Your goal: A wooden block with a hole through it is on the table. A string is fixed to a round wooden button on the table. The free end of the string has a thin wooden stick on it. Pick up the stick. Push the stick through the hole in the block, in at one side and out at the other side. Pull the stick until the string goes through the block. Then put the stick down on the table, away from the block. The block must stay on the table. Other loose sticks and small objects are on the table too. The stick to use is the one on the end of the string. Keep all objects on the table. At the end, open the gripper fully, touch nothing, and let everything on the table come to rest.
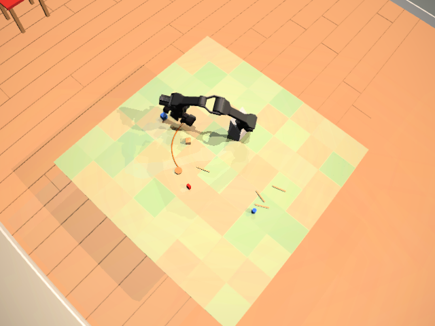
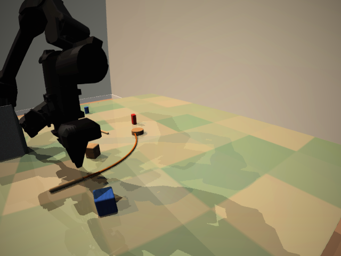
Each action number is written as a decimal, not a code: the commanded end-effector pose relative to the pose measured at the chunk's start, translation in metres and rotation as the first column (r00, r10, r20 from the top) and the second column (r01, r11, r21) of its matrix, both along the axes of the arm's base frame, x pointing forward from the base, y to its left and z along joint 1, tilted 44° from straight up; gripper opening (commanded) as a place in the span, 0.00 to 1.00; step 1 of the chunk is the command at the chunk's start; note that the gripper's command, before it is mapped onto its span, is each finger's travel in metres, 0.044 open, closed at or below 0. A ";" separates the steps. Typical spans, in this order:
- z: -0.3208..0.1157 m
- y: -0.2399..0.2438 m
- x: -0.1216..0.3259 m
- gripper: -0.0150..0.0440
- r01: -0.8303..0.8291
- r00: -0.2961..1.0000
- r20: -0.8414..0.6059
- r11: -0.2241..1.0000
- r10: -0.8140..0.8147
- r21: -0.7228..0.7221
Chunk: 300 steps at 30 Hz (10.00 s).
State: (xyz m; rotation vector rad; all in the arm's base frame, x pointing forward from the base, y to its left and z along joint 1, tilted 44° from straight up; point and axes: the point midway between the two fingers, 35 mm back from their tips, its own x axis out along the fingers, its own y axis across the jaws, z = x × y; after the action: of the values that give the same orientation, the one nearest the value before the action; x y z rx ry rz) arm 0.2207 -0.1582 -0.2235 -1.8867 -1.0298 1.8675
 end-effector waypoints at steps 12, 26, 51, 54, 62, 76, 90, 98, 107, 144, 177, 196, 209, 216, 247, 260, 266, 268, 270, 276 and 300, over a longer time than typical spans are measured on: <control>-0.021 0.023 -0.006 0.46 0.004 1.000 -0.009 1.000 -0.004 0.015; -0.027 0.029 -0.007 0.46 0.004 1.000 -0.009 1.000 -0.003 0.016; -0.023 0.024 -0.006 0.25 -0.002 1.000 -0.008 1.000 0.002 0.010; -0.020 0.022 -0.006 0.25 -0.002 1.000 -0.008 1.000 0.002 0.010; -0.013 0.015 -0.004 0.25 -0.002 1.000 -0.008 1.000 0.002 0.010; 0.000 0.002 -0.002 0.25 -0.002 1.000 -0.008 1.000 0.002 0.009; 0.014 -0.010 -0.001 0.25 -0.002 1.000 -0.009 1.000 0.002 0.009; 0.015 -0.009 -0.001 0.25 0.001 1.000 -0.016 1.000 -0.001 0.015; 0.023 -0.012 0.006 0.25 -0.020 0.999 -0.038 1.000 0.020 0.009; 0.058 -0.021 0.032 0.25 -0.119 0.985 -0.126 0.993 0.116 -0.017; 0.095 -0.023 0.055 0.25 -0.193 0.961 -0.210 0.980 0.181 -0.039; 0.111 -0.017 0.054 0.25 -0.312 0.946 -0.116 0.949 0.304 -0.054; 0.123 -0.006 0.040 0.25 -0.466 0.881 0.046 0.880 0.471 -0.095; 0.128 0.001 0.031 0.25 -0.541 0.823 0.121 0.831 0.555 -0.129; 0.157 0.029 0.006 0.25 -0.747 0.436 0.406 0.575 0.803 -0.334; 0.166 0.037 0.002 0.25 -0.769 0.297 0.466 0.498 0.833 -0.400; 0.174 0.045 -0.003 0.25 -0.775 0.162 0.504 0.425 0.849 -0.467; 0.177 0.047 -0.004 0.25 -0.774 0.116 0.512 0.401 0.851 -0.491; 0.179 0.050 -0.005 0.25 -0.771 0.069 0.519 0.376 0.852 -0.515; 0.186 0.058 -0.010 0.25 -0.753 -0.068 0.526 0.302 0.848 -0.585; 0.206 0.078 -0.015 0.25 -0.646 -0.417 0.504 0.143 0.756 -0.750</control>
State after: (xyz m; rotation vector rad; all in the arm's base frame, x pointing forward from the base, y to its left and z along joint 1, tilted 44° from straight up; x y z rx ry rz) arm 0.2089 -0.0871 -0.0230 -2.4917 -3.4200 0.7815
